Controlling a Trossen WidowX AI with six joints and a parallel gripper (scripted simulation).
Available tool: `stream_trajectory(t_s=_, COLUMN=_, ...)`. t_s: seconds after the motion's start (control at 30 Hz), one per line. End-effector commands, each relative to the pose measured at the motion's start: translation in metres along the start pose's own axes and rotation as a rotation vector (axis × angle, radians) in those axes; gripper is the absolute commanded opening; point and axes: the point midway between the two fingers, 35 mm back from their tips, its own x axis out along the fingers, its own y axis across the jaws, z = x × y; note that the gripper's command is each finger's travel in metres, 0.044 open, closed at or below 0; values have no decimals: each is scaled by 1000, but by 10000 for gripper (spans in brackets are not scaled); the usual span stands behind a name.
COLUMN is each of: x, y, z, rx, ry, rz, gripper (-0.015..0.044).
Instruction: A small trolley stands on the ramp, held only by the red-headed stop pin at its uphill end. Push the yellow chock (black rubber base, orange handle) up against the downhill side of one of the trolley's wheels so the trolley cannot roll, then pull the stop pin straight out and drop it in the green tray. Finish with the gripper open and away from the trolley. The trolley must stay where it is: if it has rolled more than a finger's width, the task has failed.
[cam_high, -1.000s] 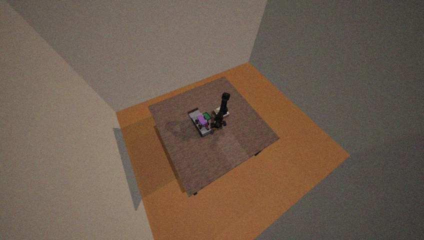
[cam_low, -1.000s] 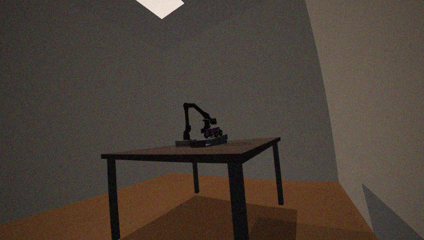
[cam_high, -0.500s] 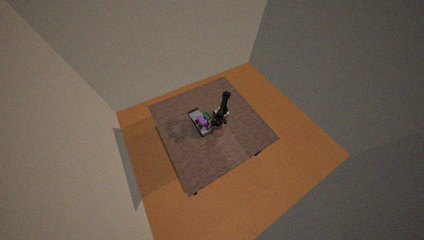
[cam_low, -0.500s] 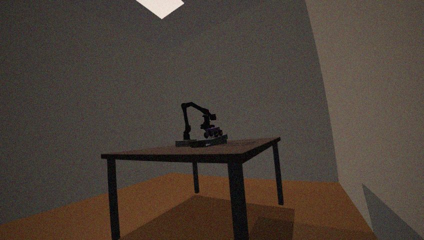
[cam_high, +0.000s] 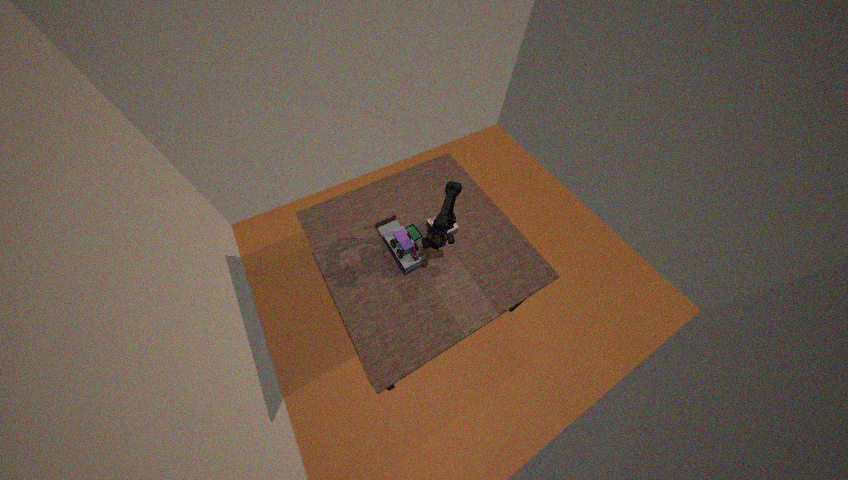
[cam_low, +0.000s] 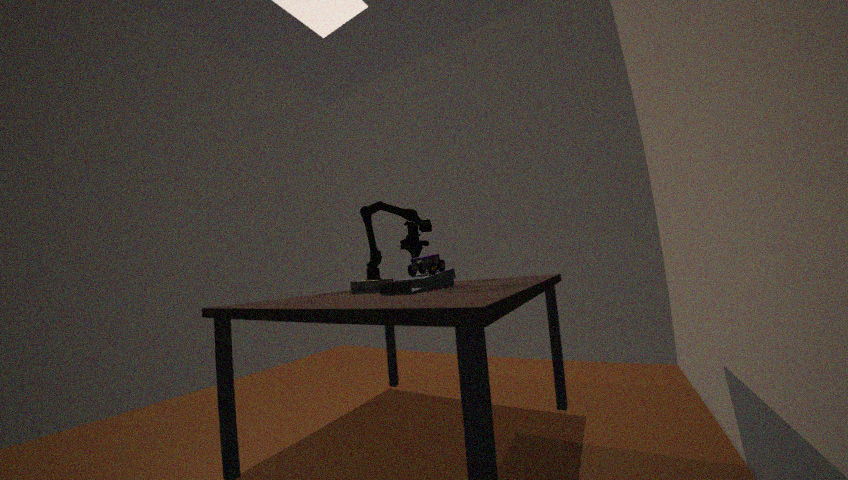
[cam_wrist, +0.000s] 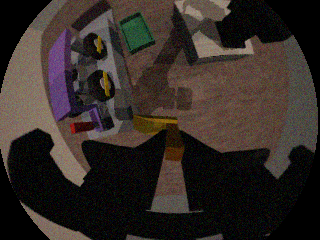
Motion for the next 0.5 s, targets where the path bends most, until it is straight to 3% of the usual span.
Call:
stream_trajectory(t_s=0.0, x=-14, y=-1, z=-1, rx=4, ry=4, rz=-2, gripper=0)
stream_trajectory(t_s=0.47, x=-28, y=-1, z=-1, rx=-71, ry=4, rz=-1, gripper=0)
